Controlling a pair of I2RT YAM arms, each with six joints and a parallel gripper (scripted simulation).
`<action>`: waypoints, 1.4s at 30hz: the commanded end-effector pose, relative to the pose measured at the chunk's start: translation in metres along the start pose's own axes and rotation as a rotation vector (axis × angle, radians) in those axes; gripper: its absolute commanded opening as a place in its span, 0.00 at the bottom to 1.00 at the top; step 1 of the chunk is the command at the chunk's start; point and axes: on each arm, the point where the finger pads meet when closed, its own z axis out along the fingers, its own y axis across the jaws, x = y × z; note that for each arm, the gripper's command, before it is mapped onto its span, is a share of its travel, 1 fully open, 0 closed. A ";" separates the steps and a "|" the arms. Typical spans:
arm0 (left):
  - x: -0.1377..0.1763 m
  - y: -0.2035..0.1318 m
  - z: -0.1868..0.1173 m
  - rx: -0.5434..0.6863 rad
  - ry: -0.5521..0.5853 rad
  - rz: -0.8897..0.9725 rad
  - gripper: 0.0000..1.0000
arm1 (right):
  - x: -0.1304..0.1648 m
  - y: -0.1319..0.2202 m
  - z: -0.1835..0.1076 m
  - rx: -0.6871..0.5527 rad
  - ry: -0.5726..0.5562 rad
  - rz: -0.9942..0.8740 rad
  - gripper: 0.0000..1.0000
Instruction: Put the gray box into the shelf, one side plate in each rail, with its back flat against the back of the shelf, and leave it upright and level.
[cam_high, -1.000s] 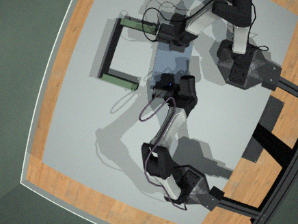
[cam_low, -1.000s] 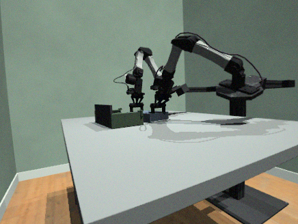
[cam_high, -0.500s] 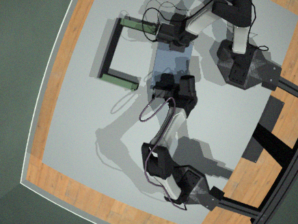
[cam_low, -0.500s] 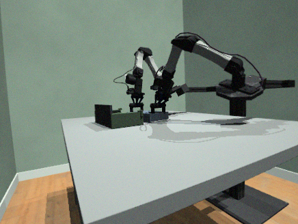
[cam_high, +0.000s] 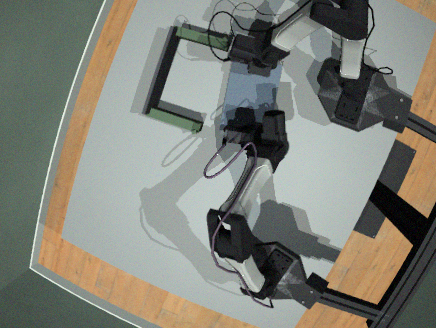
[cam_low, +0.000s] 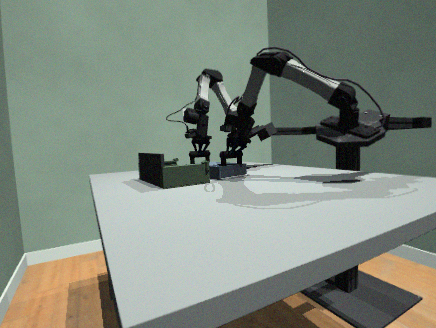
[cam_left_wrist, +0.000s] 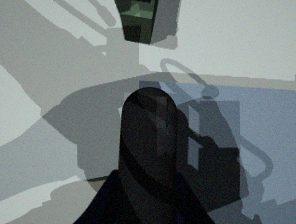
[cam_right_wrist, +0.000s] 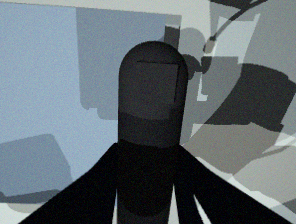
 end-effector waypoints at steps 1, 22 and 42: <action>-0.007 -0.001 -0.008 0.005 -0.006 -0.003 0.27 | -0.001 -0.003 -0.004 0.014 0.004 0.001 0.27; -0.032 -0.002 -0.032 0.004 -0.017 -0.012 0.27 | -0.012 -0.003 -0.037 0.013 -0.014 -0.007 0.27; -0.054 0.000 -0.043 -0.004 -0.068 -0.013 0.27 | -0.027 -0.002 -0.052 -0.001 -0.060 -0.011 0.27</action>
